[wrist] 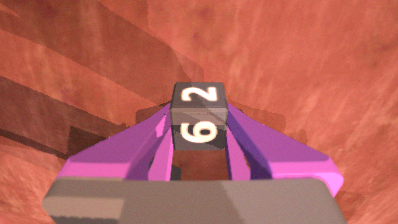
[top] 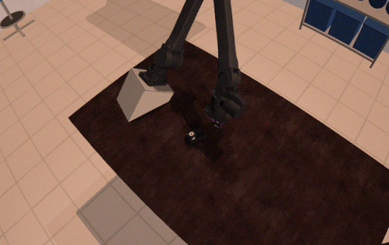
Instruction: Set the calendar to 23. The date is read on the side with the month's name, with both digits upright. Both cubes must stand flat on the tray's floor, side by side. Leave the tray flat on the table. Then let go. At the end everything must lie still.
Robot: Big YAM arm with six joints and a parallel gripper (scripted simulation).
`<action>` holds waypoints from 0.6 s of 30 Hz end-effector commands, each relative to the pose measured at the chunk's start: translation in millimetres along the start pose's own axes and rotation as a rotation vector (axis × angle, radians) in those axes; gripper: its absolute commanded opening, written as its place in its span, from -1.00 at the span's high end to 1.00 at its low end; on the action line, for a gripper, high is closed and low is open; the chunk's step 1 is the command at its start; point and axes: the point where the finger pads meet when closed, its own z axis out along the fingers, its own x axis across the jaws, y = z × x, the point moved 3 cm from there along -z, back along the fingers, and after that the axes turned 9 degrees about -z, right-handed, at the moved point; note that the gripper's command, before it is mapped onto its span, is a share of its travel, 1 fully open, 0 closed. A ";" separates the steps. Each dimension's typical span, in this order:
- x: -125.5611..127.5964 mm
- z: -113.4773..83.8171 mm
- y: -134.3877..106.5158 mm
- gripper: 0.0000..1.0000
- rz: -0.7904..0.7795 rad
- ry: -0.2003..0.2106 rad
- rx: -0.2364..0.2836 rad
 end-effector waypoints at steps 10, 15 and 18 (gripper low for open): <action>-0.4 -1.1 -7.5 0.47 0.004 -0.008 0.006; -2.1 -1.5 -7.5 0.47 0.000 -0.010 0.006; -1.8 -1.6 -7.7 0.47 0.001 -0.011 0.006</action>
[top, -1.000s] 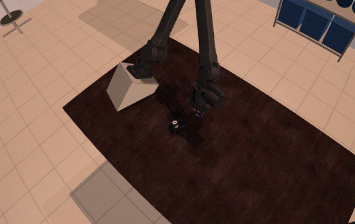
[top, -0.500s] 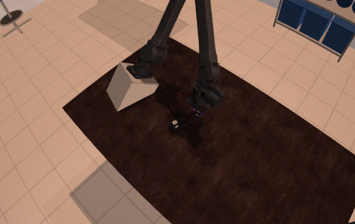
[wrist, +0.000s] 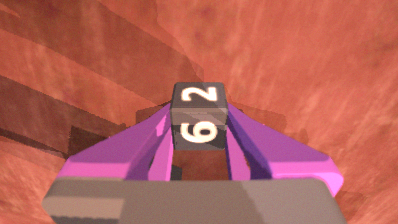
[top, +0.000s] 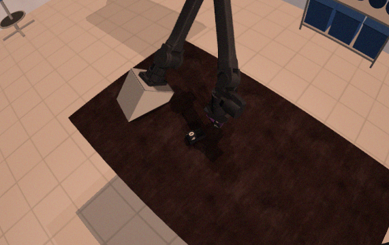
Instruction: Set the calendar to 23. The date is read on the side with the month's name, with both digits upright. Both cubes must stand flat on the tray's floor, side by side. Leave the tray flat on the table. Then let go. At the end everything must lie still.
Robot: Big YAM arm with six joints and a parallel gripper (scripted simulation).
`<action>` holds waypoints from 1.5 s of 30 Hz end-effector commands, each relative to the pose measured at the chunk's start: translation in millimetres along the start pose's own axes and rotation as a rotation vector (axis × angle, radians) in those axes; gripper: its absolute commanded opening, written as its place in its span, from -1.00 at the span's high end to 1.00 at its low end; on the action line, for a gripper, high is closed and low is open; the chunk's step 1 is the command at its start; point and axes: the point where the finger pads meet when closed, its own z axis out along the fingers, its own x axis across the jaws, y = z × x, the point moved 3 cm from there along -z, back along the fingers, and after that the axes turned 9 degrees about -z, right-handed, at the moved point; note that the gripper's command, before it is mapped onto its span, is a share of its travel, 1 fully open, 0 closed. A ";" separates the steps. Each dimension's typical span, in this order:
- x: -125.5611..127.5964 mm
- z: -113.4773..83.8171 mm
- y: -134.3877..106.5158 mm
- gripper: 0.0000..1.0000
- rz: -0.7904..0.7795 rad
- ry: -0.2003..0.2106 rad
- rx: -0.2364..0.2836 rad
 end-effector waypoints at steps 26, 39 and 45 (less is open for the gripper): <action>-2.4 -0.4 -6.5 0.47 0.002 -0.010 0.006; -1.6 5.7 -2.3 0.47 0.004 -0.001 0.001; -1.7 5.4 -3.0 0.47 0.006 -0.001 0.001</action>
